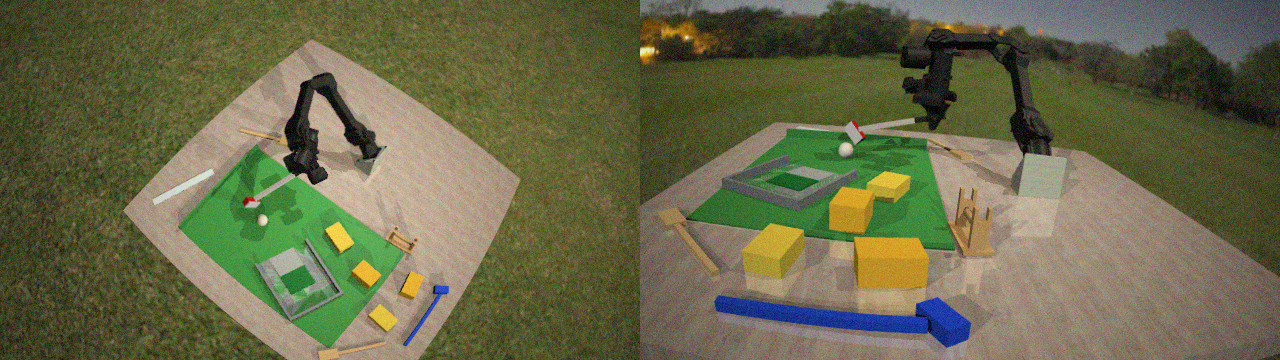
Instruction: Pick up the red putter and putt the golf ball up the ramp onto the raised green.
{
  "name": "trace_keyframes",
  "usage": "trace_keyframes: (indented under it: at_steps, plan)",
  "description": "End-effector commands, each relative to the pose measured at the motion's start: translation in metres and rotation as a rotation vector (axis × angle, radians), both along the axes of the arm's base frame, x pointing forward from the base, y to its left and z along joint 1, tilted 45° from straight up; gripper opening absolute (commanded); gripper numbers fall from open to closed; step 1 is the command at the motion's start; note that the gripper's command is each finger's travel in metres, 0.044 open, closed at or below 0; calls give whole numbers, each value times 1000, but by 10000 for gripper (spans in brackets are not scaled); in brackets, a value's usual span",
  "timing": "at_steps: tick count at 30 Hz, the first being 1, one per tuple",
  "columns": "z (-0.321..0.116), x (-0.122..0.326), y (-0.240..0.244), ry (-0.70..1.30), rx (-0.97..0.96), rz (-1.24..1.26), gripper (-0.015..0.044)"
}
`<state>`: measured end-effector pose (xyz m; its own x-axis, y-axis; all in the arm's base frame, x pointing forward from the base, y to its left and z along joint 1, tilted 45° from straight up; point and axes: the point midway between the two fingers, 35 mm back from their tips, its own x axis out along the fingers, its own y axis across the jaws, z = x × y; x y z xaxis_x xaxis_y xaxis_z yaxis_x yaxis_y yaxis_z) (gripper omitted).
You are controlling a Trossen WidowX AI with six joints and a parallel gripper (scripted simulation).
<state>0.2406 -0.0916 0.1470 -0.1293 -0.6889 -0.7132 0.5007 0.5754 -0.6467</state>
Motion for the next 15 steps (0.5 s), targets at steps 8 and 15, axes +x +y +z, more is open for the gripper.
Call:
trace_keyframes:
  at_steps: [8,15]
  plan:
    - [-11,-2,-13,-4,-6,9,0]
    - [-18,-4,-20,-4,-7,9,0]
